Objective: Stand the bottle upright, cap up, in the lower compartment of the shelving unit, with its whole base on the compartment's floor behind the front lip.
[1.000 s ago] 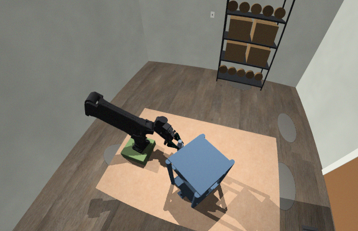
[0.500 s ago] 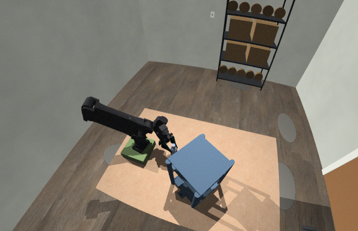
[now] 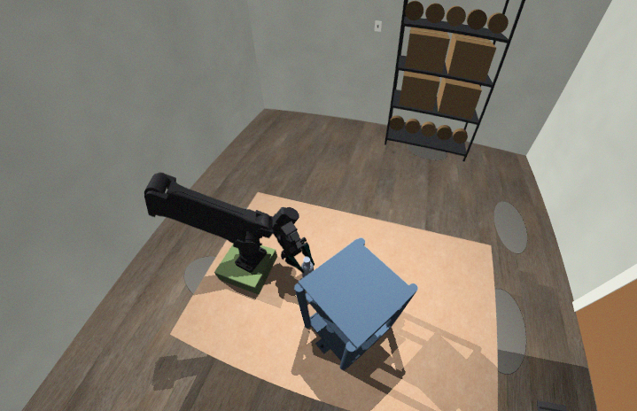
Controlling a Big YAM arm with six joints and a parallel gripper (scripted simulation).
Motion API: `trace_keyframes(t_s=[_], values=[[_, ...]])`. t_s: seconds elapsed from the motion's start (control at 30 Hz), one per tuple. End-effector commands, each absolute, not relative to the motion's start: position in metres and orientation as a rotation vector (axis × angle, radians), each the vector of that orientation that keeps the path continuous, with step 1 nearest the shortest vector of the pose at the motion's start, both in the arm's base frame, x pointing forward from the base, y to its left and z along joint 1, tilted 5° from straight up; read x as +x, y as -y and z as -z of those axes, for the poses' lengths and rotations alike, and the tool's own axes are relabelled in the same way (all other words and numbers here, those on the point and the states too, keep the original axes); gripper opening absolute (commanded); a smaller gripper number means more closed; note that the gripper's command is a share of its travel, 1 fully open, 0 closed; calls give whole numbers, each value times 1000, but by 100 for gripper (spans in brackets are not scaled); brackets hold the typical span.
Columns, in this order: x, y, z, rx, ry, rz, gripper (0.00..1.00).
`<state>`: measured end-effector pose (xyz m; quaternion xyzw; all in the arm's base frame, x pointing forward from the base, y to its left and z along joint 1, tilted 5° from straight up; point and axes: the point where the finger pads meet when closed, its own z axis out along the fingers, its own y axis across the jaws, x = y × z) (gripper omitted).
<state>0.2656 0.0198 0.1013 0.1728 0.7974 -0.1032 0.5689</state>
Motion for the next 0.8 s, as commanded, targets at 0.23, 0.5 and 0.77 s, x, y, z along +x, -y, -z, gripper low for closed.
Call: trace_keyframes(t_s=[0.23, 0.5, 0.77], values=[[287, -37, -140, 440, -1808, 172, 31], [291, -40, -146, 435, -1813, 180, 31], [293, -40, -149, 436, -1811, 181, 31]])
